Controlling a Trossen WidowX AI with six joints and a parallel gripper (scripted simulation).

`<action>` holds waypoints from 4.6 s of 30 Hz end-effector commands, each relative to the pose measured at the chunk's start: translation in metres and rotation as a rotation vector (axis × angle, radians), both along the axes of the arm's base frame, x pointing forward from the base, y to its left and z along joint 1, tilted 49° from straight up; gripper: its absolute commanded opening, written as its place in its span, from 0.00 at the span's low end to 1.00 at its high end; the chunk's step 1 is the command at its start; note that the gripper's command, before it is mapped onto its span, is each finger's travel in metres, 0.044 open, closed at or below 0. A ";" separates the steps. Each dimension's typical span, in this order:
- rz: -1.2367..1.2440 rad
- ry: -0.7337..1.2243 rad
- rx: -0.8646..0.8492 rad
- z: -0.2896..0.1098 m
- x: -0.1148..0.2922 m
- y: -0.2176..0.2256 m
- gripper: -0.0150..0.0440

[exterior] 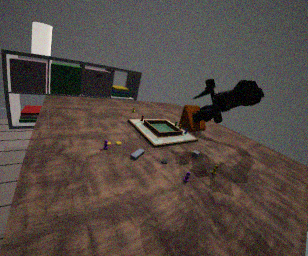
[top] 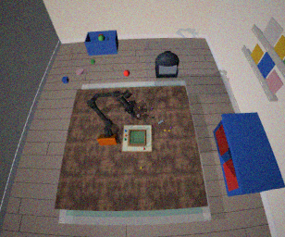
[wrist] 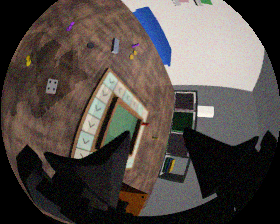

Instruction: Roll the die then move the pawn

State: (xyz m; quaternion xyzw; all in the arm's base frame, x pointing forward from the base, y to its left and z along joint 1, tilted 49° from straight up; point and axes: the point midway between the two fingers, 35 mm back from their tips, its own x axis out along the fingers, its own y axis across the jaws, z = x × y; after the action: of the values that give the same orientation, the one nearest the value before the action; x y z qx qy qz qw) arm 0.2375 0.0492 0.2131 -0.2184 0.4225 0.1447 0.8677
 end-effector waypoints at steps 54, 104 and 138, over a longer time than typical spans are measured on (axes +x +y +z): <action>0.262 0.765 0.758 -0.048 0.013 0.185 0.54; -0.233 0.970 0.857 -0.027 0.048 0.058 0.25; -1.400 1.339 0.971 -0.159 0.049 -0.024 0.25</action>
State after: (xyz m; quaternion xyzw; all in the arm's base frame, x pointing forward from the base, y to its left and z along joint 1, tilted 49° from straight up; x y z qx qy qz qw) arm 0.2915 0.0316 0.0676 0.5438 0.7430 -0.0996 0.3772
